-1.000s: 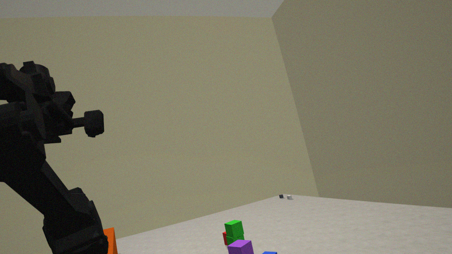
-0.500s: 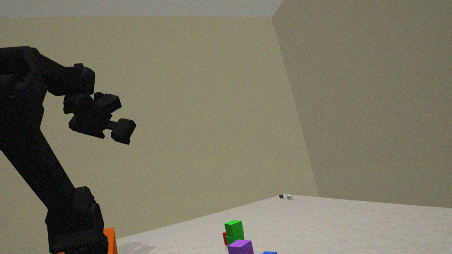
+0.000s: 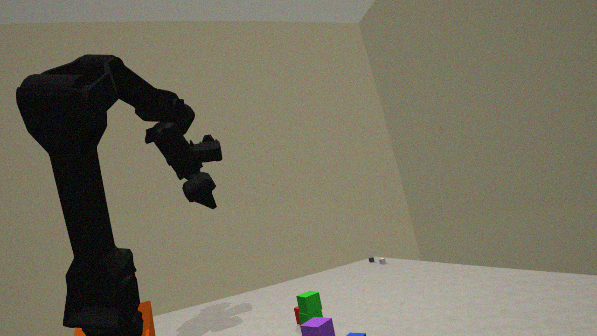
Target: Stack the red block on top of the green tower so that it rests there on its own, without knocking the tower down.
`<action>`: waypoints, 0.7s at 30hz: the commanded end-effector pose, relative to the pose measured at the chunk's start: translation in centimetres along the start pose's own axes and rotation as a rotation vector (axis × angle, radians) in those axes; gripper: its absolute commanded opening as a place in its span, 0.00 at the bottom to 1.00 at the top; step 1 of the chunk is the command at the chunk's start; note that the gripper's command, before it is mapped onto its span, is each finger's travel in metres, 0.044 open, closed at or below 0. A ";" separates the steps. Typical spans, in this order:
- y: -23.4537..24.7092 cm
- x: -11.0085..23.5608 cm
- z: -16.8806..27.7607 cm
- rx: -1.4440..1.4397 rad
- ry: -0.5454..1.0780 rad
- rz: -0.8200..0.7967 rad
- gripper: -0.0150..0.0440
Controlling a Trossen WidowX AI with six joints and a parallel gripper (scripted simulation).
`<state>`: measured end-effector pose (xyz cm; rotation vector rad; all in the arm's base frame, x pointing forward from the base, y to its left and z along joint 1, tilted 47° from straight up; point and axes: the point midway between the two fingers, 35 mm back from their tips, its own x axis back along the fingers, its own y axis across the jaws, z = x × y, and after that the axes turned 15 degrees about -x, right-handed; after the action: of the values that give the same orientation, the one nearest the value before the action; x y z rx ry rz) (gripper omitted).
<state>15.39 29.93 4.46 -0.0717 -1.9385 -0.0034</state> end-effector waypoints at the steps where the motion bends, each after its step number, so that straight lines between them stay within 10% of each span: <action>1: -1.0 -2.3 -2.2 -0.162 -0.017 0.104 1.00; 21: -9.7 -14.2 -12.1 -0.965 -0.200 0.599 1.00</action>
<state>29.89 20.86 -2.96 -1.1886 -1.8910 -0.5074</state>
